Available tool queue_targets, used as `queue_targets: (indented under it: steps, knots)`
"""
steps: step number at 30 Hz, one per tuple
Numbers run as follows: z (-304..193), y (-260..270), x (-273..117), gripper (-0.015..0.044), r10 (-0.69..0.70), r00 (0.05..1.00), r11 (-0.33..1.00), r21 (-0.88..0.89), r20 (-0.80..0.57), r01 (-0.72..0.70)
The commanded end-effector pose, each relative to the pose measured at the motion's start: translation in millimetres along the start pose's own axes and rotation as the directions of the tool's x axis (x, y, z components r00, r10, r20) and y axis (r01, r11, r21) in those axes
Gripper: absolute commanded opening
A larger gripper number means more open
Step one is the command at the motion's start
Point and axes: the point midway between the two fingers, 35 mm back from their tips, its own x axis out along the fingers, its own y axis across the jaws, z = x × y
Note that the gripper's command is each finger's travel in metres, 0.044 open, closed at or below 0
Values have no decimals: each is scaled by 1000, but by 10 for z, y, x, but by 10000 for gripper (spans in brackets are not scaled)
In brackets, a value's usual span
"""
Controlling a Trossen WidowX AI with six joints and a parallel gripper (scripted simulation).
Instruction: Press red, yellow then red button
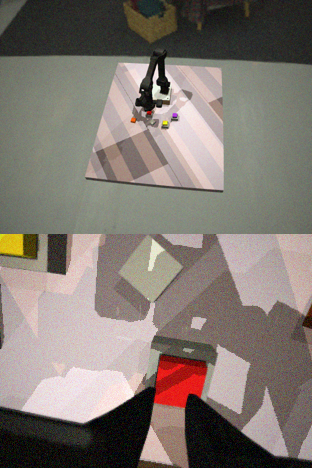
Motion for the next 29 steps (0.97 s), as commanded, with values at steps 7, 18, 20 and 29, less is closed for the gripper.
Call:
queue_targets:
  steps: [7, 18, 20, 29]
  knots:
    - [506, 895, -264, 335, 26, 999, 998, -51, 40, -24]
    - [537, 2251, -542, 400, 29, 1000, 999, -16, 11, -29]
    - [463, 2509, -586, 400, 26, 1000, 1000, -9, 6, -26]
    - [307, 2880, -646, 400, 20, 1000, 1000, 0, 0, -20]
